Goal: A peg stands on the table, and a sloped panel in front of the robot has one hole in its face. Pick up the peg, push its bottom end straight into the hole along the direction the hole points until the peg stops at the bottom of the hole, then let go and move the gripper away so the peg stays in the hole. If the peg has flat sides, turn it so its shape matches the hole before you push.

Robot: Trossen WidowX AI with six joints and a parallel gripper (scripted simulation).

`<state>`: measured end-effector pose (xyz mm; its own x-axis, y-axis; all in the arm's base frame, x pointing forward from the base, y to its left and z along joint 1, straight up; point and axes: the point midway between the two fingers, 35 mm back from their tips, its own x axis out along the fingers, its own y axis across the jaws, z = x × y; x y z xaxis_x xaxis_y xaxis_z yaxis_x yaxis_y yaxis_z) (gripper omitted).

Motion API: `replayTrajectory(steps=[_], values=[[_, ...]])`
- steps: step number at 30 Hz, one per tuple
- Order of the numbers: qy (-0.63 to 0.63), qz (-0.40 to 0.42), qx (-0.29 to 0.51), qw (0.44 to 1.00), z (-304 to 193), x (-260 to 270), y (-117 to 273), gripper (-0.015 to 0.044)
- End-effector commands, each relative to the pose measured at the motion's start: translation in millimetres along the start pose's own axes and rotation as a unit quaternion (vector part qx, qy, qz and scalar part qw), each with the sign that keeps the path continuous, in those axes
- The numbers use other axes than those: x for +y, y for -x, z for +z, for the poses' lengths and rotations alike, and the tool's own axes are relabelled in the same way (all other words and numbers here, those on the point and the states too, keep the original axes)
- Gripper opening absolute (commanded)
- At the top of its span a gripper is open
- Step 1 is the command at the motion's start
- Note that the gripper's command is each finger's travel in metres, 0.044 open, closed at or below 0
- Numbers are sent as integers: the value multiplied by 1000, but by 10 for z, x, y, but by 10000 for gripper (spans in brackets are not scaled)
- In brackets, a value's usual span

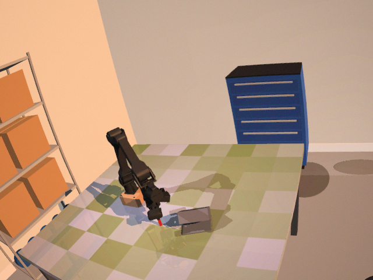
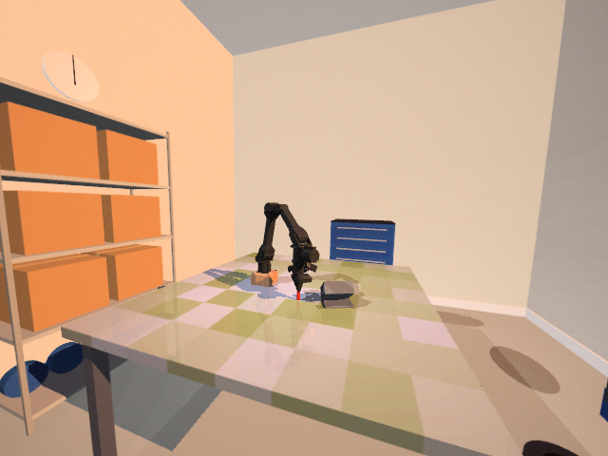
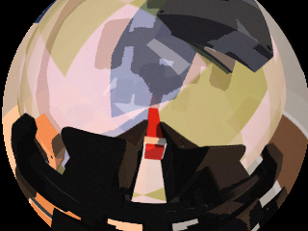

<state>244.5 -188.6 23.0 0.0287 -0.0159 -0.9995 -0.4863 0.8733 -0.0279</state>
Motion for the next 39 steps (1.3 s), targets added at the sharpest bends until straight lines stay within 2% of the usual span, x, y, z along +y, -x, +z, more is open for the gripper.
replayTrajectory(steps=[1, 18, 39], values=[[0, -1, 0, 1000, 6, -13, 65, 0], [0, 1, 2, 1000, 21, -30, 767, 0], [80, -20, 30, 996, 212, -39, 818, 0]])
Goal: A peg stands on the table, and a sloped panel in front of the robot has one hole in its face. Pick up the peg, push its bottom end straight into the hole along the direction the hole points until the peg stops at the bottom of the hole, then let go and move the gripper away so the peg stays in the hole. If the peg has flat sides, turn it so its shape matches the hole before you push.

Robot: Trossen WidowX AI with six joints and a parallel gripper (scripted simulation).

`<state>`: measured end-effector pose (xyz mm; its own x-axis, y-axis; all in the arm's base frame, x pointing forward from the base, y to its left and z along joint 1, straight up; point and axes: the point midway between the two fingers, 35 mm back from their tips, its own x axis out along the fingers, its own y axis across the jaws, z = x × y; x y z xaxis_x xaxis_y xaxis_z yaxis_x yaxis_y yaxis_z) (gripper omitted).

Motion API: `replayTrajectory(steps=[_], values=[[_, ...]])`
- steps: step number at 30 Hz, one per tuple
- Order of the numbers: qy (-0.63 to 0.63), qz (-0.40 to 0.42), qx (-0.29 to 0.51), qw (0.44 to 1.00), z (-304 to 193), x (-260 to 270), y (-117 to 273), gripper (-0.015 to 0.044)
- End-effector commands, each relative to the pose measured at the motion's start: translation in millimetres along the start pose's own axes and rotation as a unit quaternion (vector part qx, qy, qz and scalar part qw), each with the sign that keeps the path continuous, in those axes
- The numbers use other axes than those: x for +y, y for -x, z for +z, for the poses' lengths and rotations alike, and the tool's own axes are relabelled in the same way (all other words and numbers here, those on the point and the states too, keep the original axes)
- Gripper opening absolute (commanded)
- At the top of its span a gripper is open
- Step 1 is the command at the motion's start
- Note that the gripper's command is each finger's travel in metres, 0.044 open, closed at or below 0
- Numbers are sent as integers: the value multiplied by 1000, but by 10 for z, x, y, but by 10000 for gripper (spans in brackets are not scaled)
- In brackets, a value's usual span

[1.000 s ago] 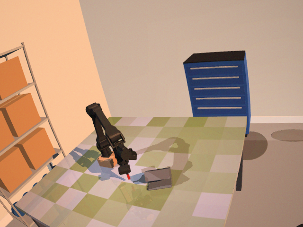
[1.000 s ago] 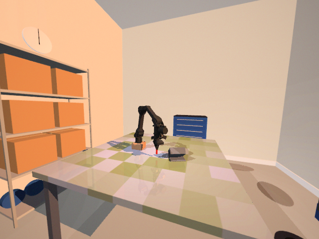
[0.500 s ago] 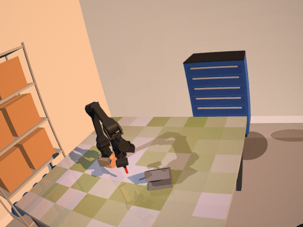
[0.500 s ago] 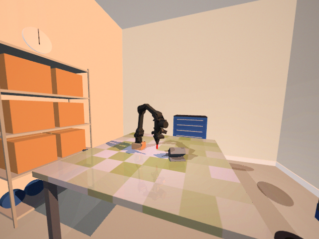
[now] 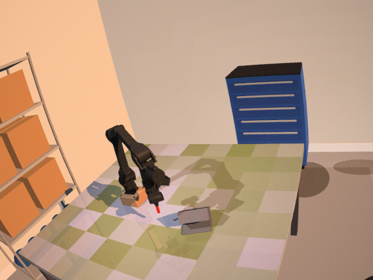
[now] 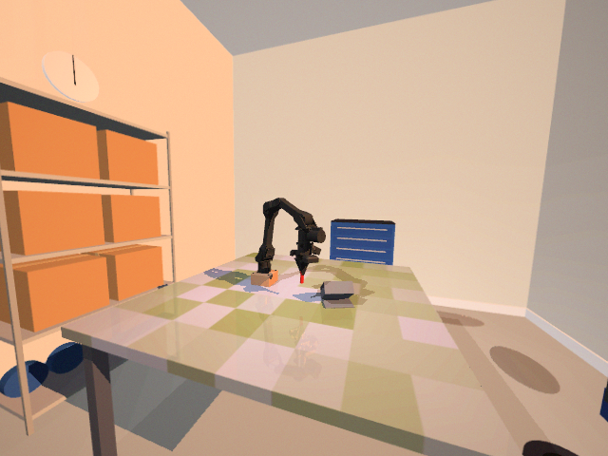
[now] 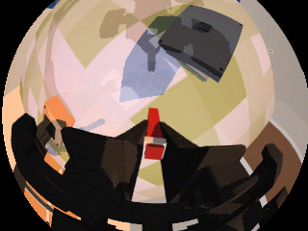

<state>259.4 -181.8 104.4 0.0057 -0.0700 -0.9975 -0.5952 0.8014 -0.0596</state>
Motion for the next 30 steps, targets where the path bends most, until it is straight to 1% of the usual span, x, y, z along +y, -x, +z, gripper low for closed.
replayTrajectory(steps=[1, 30], values=[[19, -5, 7, 1000, 45, -10, 12, 0], [149, -41, 53, 987, 382, -40, 101, 0]])
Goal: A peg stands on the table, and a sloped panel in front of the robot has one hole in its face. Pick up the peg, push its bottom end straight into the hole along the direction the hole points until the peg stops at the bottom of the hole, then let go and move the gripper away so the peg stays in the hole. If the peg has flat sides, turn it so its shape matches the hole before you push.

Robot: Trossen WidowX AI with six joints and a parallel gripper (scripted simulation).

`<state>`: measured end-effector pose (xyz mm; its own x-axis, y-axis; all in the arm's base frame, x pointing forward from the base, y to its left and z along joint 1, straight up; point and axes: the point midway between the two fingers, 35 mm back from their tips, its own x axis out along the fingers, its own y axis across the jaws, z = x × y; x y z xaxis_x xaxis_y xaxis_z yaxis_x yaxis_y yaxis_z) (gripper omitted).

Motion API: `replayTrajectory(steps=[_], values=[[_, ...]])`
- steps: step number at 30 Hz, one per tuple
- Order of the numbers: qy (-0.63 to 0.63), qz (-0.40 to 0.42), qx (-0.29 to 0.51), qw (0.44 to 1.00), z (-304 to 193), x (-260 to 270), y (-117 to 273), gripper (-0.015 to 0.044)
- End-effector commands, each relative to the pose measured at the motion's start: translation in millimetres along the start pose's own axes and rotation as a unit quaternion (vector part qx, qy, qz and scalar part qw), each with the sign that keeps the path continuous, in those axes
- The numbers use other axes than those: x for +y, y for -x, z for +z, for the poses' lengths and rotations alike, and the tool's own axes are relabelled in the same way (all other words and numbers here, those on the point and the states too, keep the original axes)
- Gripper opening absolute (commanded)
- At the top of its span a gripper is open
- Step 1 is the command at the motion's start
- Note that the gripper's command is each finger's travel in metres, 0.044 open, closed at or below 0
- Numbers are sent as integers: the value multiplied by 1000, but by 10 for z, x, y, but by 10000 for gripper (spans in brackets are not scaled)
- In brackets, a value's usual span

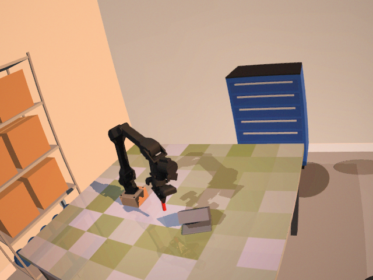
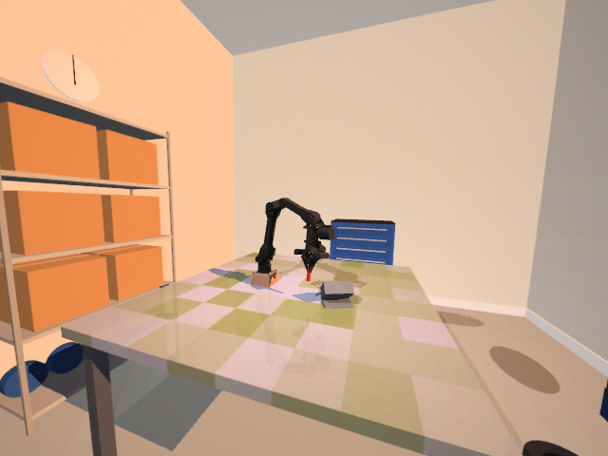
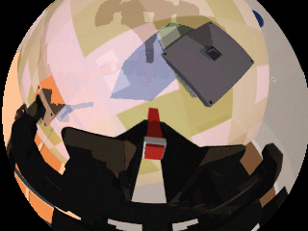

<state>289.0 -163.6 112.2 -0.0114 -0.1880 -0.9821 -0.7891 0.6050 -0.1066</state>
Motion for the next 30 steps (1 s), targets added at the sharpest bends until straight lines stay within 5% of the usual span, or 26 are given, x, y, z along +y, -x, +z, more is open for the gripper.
replayTrajectory(steps=[1, 30], values=[[19, -5, 7, 1000, 46, -20, 19, 0], [145, -43, 54, 987, 392, -111, 163, 0]])
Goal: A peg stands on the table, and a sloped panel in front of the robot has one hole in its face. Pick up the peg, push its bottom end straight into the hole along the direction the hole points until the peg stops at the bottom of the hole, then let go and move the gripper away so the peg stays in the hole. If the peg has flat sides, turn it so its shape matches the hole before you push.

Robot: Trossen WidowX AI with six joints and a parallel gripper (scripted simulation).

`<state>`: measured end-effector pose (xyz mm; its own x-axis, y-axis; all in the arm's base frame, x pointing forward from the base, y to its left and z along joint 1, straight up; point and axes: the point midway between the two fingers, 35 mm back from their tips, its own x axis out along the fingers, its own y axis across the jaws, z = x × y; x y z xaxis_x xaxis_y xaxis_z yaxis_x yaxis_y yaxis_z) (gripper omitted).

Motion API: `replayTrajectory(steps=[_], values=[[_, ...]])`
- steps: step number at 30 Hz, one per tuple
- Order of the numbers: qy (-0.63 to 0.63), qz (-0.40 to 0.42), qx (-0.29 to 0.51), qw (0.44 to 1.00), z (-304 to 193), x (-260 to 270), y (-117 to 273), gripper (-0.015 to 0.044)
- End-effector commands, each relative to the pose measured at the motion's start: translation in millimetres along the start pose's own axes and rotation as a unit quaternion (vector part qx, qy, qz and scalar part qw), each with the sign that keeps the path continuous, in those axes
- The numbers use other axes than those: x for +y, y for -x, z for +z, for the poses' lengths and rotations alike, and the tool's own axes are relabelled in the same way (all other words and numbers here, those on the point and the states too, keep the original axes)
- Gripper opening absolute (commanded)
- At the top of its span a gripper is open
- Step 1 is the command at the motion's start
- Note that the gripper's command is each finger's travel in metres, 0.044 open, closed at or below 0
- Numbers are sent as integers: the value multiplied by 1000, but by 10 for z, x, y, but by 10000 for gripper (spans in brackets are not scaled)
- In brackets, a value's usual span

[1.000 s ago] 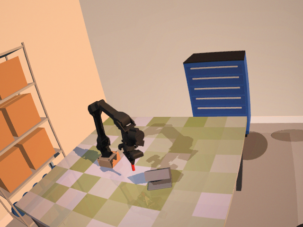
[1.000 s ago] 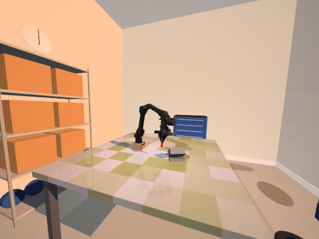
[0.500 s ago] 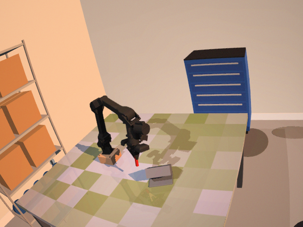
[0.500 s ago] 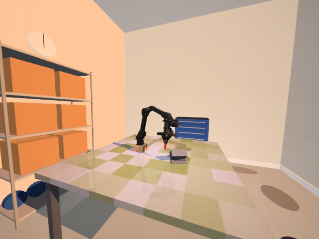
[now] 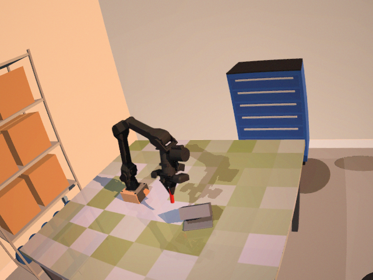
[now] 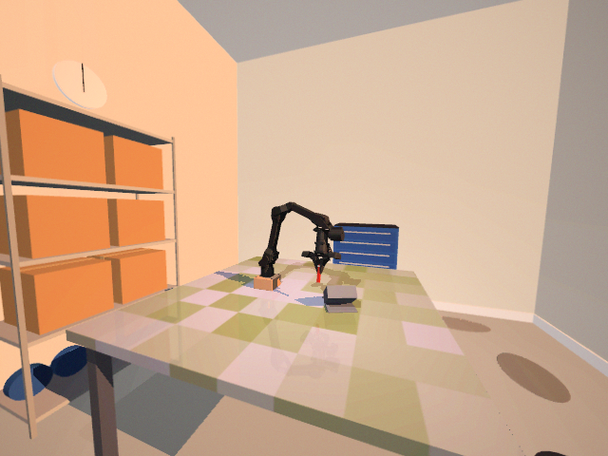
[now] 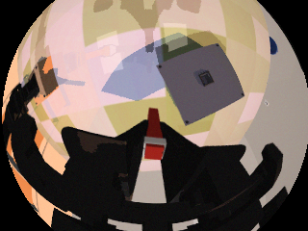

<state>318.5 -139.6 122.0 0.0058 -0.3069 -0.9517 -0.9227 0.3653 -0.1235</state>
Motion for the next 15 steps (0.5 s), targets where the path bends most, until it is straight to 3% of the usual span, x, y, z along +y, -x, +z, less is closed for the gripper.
replayTrajectory(steps=[1, 15], values=[[18, -6, 7, 1000, 44, -30, 26, 0], [78, -24, 31, 996, 201, -109, 119, 0]])
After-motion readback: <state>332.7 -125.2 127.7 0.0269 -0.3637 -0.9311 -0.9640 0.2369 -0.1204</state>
